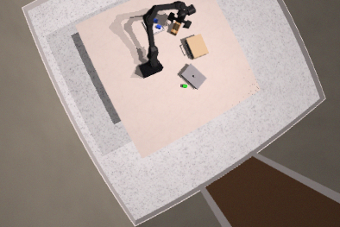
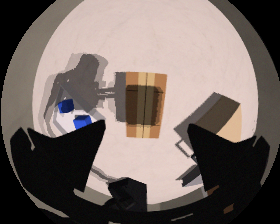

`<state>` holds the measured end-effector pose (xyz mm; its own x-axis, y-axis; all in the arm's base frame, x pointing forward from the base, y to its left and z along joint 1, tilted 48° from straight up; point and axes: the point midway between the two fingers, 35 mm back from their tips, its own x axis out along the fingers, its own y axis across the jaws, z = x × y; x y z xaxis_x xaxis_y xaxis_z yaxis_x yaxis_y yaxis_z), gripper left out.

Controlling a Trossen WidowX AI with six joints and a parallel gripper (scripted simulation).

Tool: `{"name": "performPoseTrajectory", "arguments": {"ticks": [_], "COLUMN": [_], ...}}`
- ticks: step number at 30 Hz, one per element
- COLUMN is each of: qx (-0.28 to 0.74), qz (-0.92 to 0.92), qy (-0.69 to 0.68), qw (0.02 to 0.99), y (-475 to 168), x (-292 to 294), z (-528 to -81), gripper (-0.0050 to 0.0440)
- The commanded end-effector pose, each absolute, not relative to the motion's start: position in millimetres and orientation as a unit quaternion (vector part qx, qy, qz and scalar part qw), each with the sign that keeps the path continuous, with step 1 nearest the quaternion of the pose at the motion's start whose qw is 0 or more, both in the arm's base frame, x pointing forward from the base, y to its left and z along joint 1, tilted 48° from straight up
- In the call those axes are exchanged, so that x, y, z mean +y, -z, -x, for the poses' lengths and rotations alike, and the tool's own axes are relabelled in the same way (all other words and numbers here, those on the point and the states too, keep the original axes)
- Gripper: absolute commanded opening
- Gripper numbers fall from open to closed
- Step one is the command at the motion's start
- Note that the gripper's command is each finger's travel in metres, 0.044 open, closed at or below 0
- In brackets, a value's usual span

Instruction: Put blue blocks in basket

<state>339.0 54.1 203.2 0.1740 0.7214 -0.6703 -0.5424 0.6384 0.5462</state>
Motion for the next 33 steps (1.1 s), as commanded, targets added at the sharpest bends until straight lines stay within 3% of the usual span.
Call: {"name": "performPoseTrajectory", "arguments": {"ticks": [1, 28, 29, 33], "qx": [0.491, 0.491, 0.491, 0.491], "qz": [-0.090, -0.090, -0.090, -0.090], "qy": [-0.416, -0.416, -0.416, -0.416], "qw": [0.760, 0.760, 0.760, 0.760], "y": [-188.7, -144.1, -144.1, -144.1], "x": [71.9, 119.9, 119.9, 119.9], "z": [-340.5, -352.0, -352.0, -352.0], "gripper": [0.0440, 0.0440, 0.0000, 0.0000]}}
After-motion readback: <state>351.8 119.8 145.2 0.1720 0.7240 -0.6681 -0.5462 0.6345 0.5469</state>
